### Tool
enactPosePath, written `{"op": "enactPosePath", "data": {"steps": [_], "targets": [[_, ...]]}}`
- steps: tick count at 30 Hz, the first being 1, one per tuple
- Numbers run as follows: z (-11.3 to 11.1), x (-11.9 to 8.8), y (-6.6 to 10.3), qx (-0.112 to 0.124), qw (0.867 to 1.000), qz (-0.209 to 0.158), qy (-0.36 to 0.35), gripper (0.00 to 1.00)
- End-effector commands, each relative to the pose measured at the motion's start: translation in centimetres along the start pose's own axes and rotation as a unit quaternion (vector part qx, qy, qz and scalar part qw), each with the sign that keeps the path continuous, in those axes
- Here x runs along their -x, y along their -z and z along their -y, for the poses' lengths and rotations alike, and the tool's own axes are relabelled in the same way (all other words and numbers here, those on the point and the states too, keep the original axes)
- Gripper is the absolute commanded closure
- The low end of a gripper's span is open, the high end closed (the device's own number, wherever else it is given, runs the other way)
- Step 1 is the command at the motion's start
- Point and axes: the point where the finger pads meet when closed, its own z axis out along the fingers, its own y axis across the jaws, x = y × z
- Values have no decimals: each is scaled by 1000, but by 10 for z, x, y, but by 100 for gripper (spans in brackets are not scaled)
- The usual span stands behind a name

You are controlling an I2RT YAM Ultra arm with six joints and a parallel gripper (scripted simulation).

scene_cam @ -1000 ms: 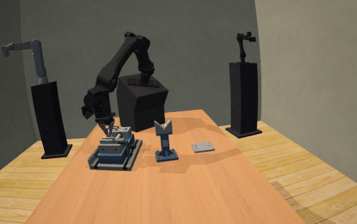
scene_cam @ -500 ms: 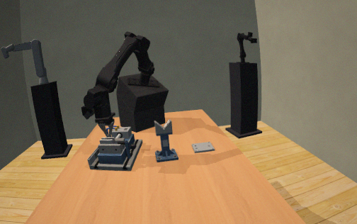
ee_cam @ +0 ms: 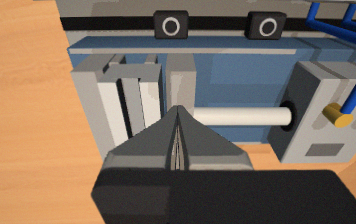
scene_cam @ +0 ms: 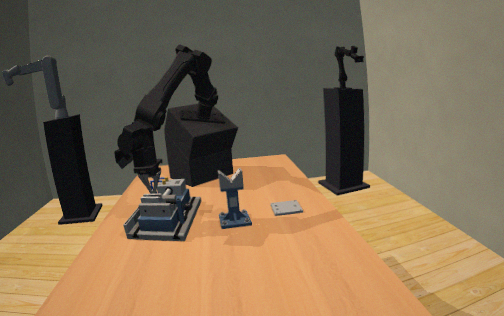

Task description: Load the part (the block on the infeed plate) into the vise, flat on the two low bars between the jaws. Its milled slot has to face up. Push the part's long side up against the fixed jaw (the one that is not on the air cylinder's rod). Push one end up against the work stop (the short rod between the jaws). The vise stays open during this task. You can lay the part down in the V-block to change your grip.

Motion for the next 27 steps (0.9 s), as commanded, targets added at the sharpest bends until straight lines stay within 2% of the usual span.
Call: {"op": "enactPosePath", "data": {"steps": [1,3,7,12,13,17,27], "targets": [[-11,1,9,9,1000,9,1,100],[-9,3,6,6,1000,8,-2,100],[-14,3,12,12,1000,10,-1,100],[-12,4,8,8,1000,9,-2,100],[-18,1,16,17,1000,11,3,100],[-14,3,8,8,1000,9,-1,100],[-19,3,11,11,1000,10,-1,100]]}}
